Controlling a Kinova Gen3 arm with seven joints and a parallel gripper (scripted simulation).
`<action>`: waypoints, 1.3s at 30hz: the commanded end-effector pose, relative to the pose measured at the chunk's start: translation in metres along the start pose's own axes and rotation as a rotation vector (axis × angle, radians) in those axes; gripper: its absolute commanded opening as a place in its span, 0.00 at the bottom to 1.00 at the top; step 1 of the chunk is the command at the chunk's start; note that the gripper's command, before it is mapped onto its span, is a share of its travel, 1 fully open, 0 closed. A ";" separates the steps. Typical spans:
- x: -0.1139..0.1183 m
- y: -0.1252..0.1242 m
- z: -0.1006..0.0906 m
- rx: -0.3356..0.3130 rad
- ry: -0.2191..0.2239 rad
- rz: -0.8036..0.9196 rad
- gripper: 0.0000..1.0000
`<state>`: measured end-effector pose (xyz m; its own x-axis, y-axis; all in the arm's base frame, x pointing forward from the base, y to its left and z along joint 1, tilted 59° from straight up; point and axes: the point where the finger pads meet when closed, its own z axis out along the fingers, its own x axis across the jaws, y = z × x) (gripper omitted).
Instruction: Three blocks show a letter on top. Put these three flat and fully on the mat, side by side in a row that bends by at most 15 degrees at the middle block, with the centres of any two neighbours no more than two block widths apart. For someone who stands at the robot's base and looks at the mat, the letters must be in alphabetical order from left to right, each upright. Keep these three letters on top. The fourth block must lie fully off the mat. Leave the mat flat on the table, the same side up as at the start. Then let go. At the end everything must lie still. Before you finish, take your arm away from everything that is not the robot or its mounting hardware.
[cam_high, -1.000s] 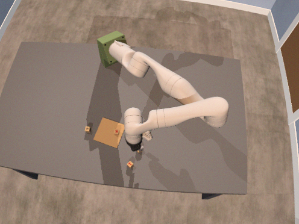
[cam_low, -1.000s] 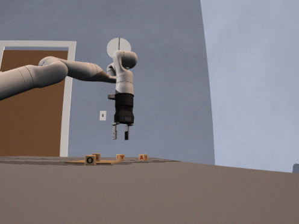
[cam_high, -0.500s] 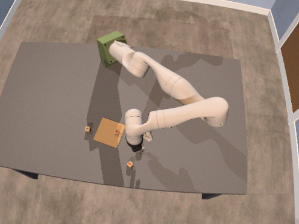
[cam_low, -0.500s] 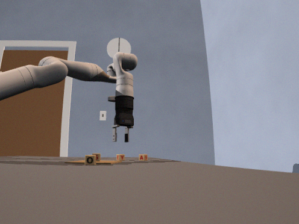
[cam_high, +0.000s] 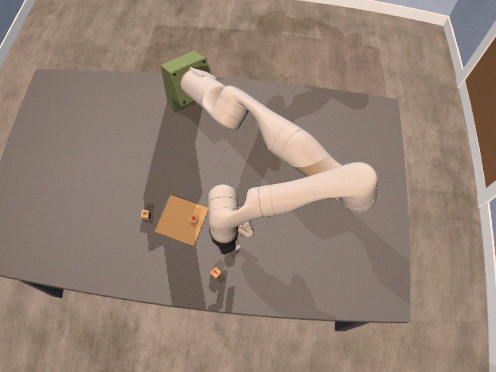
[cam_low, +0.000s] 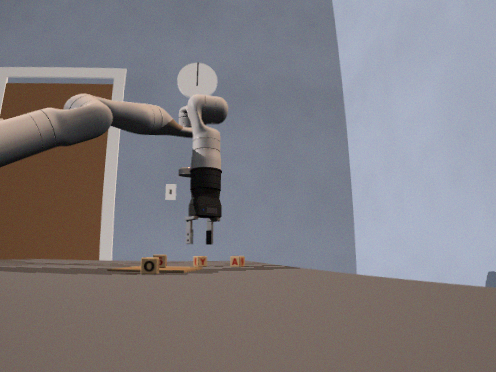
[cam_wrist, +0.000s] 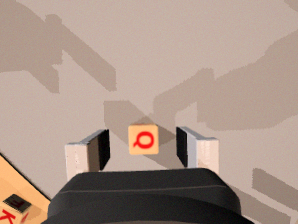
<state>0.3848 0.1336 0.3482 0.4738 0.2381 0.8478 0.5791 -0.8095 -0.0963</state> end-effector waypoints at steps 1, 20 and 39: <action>0.000 0.003 0.004 -0.005 0.007 0.002 1.00; 0.000 0.003 0.021 -0.005 0.005 0.002 1.00; 0.000 0.004 0.021 -0.008 0.005 0.004 1.00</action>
<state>0.4005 0.1427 0.3362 0.4767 0.2349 0.8471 0.5740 -0.8130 -0.0976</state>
